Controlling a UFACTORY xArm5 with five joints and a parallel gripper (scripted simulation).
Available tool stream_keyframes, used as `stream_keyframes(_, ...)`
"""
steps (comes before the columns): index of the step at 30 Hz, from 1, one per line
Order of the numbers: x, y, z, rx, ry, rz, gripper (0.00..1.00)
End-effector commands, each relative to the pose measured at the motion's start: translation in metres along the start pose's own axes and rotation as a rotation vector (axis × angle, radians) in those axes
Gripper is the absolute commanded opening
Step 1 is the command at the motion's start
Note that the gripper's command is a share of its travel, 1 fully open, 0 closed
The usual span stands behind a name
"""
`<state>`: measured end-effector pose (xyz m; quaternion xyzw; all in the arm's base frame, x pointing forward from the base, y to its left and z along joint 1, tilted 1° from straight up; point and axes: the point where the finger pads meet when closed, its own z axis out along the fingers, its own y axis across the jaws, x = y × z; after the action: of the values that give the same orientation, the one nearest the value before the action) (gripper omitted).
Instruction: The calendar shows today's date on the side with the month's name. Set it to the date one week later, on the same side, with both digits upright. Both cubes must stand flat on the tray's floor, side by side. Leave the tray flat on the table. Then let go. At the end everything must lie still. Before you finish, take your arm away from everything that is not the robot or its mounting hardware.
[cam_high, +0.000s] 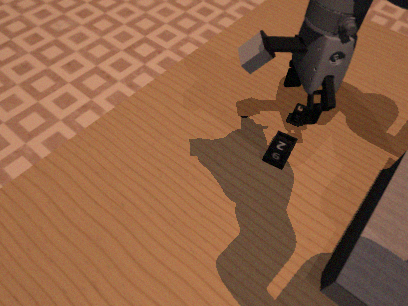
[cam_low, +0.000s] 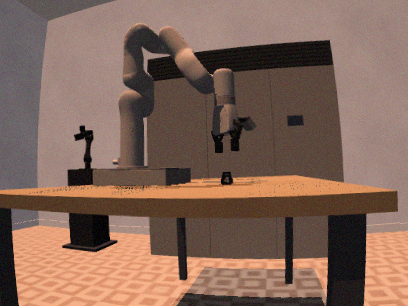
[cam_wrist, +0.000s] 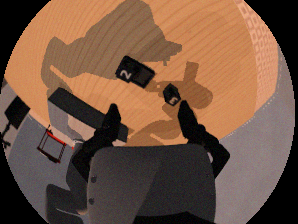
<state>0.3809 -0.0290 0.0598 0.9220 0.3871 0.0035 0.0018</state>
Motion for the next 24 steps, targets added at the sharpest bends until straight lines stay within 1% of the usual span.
stream_keyframes(1, 0.006, -0.006, -0.001, -0.003, 0.004, 0.125, 1.00)
stream_keyframes(2, 0.008, -0.010, -0.001, -0.003, 0.004, 0.189, 1.00)
stream_keyframes(5, 0.011, -0.014, -0.001, -0.003, 0.004, 0.249, 1.00)
stream_keyframes(6, 0.013, -0.018, -0.001, -0.003, 0.004, 0.307, 1.00)
stream_keyframes(9, 0.017, -0.025, 0.000, -0.002, 0.004, 0.405, 1.00)
stream_keyframes(10, 0.017, -0.025, 0.000, -0.002, 0.004, 0.409, 1.00)
stream_keyframes(14, 0.023, -0.035, 0.000, -0.001, 0.004, 0.557, 1.00)
stream_keyframes(16, 0.023, -0.035, 0.000, -0.001, 0.004, 0.557, 1.00)
stream_keyframes(20, 0.025, -0.039, 0.000, -0.001, 0.004, 0.625, 1.00)
stream_keyframes(24, 0.025, -0.040, 0.000, -0.001, 0.004, 0.636, 1.00)
